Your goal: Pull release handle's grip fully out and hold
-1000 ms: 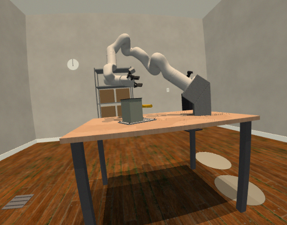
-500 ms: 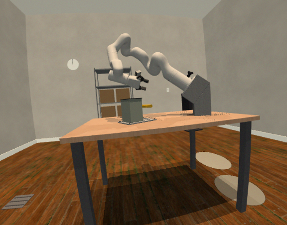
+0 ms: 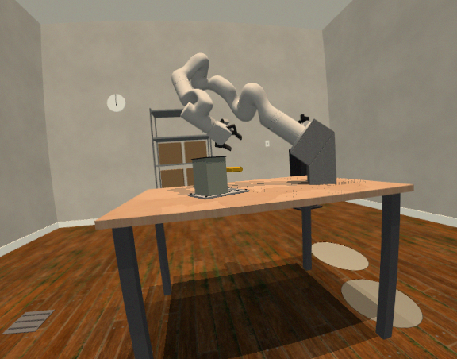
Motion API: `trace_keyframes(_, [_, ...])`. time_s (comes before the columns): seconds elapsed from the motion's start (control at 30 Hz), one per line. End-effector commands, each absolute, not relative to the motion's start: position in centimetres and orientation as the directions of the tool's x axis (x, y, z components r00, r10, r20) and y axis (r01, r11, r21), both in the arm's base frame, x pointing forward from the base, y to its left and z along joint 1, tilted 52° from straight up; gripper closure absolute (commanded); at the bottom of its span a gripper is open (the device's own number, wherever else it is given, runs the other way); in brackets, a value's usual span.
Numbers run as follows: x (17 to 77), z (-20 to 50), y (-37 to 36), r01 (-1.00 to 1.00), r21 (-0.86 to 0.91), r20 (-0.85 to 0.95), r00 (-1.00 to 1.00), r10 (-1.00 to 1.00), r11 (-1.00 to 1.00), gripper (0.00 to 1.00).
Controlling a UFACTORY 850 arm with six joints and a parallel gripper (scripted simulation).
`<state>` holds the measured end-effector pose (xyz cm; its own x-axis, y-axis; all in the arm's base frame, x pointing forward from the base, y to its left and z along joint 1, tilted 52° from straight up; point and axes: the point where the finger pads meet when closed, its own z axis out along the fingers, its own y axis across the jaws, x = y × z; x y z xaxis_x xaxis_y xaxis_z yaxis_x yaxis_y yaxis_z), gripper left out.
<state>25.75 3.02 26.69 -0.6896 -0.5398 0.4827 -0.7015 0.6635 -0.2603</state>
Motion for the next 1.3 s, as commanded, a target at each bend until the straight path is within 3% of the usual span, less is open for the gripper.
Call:
trace_keyframes(0.0, [26.8, 26.1, 2.0, -0.787, -0.342, 0.500, -0.615, -0.609, 0.514, 0.00])
trace_keyframes(0.17, [27.6, 25.9, 1.8, -0.824, -0.372, 0.510, -0.567, -0.647, 0.428, 0.00])
trace_keyframes(0.63, [31.4, 25.0, 3.7, -0.883, -0.467, 0.564, -0.262, -0.783, -0.041, 0.00])
trace_keyframes(0.73, [31.5, 24.9, 3.8, -0.881, -0.469, 0.566, -0.250, -0.786, -0.057, 0.00])
trace_keyframes(0.8, [32.2, 24.6, 5.1, -0.860, -0.478, 0.580, -0.155, -0.799, -0.180, 0.00])
trace_keyframes(1.27, [33.1, 23.3, 9.9, -0.720, -0.478, 0.617, 0.132, -0.776, -0.503, 0.00])
